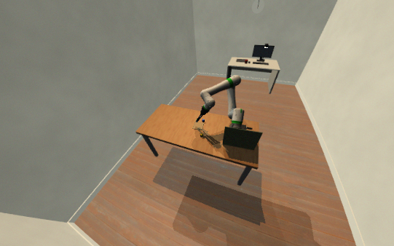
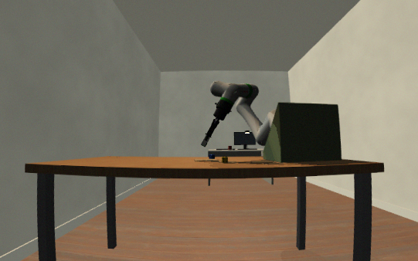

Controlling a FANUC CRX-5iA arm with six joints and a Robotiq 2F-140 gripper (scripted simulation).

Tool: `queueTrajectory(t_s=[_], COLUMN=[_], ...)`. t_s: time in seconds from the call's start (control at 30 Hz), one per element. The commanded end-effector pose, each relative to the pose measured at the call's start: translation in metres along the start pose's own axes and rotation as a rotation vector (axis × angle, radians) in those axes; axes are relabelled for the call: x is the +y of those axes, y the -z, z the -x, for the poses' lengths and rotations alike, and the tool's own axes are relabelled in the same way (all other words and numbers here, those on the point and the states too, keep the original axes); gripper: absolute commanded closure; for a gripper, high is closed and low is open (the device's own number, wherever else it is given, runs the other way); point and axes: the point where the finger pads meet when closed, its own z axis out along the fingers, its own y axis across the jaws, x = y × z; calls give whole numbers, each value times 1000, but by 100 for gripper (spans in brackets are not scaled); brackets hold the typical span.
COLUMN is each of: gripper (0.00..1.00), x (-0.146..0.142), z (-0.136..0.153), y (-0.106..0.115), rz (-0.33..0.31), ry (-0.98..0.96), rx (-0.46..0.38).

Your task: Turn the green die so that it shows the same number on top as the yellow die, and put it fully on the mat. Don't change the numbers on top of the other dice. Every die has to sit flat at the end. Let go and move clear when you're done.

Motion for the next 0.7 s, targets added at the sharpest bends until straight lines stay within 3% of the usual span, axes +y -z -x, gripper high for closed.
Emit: queueTrajectory(t_s=[0.0,0.33,0.43,0.57,0.67], gripper=[84,84,84,84,84], x=[-4,-5,-5,-6,-5], z=[-4,-9,-9,-11,-10], y=[-2,-2,-1,-2,0], rz=[-27,-30,-30,-34,-28], ry=[-13,-9,-9,-7,-7], rx=[-154,-427,-430,-544,-576])
